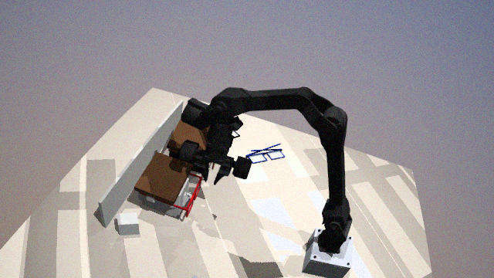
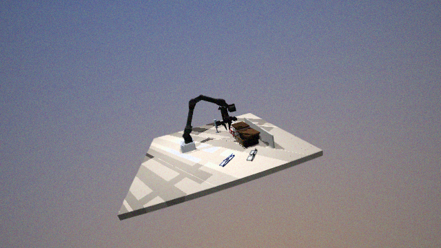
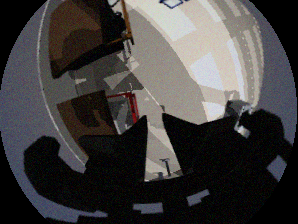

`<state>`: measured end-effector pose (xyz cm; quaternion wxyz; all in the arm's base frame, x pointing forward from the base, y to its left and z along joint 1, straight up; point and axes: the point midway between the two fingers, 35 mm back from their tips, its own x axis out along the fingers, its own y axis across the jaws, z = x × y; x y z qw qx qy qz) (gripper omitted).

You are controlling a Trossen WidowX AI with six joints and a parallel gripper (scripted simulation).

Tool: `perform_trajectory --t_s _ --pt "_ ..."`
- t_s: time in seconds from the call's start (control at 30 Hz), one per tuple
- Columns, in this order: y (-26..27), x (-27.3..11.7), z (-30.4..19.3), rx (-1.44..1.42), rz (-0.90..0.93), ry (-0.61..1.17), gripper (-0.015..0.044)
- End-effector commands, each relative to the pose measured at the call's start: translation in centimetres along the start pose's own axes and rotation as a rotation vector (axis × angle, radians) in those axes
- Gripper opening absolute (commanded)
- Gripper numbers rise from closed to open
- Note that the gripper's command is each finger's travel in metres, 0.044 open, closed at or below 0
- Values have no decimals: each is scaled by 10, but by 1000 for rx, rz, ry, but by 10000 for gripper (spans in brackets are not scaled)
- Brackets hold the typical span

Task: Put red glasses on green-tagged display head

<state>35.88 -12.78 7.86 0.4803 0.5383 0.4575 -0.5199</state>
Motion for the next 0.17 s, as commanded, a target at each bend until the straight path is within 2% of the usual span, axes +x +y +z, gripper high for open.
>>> perform_trajectory --t_s 0.0,0.13 --pt "-13 -2 0 -6 -9 -3 107" --pt "-24 -7 0 -6 -10 -3 107"
